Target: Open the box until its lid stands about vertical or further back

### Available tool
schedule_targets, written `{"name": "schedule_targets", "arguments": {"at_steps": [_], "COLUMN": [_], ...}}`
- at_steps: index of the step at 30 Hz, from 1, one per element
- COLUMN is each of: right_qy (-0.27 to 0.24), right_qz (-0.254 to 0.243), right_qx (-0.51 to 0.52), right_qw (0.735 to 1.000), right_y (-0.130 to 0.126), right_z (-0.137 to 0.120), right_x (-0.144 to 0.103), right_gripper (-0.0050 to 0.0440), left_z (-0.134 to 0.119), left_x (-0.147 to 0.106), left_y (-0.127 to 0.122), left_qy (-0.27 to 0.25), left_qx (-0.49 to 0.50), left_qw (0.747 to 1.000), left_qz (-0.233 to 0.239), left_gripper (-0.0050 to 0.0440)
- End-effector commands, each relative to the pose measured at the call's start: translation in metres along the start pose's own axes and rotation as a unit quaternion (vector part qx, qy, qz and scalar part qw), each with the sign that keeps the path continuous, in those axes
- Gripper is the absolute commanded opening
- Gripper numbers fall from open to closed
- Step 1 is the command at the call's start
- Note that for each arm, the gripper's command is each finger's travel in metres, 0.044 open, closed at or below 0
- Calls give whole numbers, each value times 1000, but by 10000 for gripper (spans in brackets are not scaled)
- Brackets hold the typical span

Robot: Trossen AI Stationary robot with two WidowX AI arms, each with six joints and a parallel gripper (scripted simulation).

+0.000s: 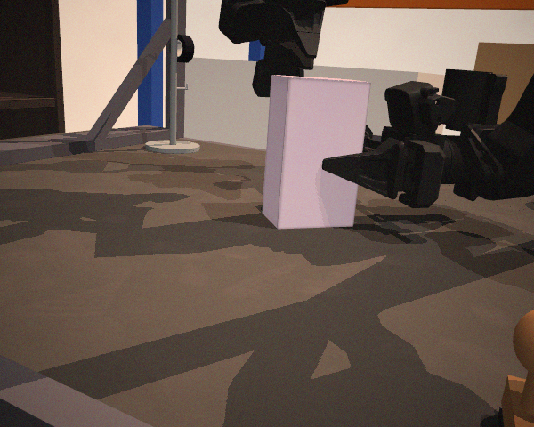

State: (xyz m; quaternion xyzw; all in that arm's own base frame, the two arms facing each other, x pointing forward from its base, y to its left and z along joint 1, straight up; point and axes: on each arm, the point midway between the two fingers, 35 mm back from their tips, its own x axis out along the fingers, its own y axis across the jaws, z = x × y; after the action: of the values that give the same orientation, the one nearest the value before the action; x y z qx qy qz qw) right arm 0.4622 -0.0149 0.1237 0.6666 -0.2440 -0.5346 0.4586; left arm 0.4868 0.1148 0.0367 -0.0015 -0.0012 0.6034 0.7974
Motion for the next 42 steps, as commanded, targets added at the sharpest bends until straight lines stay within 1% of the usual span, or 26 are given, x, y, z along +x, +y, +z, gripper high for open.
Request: {"name": "schedule_targets", "arguments": {"at_steps": [1, 19, 42], "right_qy": [7, 7, 7], "right_qz": [3, 3, 3], "right_qx": [16, 16, 16], "right_qw": [1000, 1000, 1000], "right_y": [7, -4, 1], "right_z": [-1, -1, -2], "right_x": [-4, 3, 12], "right_gripper": [50, 50, 50], "left_z": [14, 14, 14], "left_x": [1, 1, 1], "left_y": [-4, -4, -4], "left_qy": [-4, -4, -4], "left_qx": [-15, -15, -15], "left_qw": [1000, 1000, 1000], "left_qz": [-2, -2, -2], "left_gripper": [286, 286, 286]}}
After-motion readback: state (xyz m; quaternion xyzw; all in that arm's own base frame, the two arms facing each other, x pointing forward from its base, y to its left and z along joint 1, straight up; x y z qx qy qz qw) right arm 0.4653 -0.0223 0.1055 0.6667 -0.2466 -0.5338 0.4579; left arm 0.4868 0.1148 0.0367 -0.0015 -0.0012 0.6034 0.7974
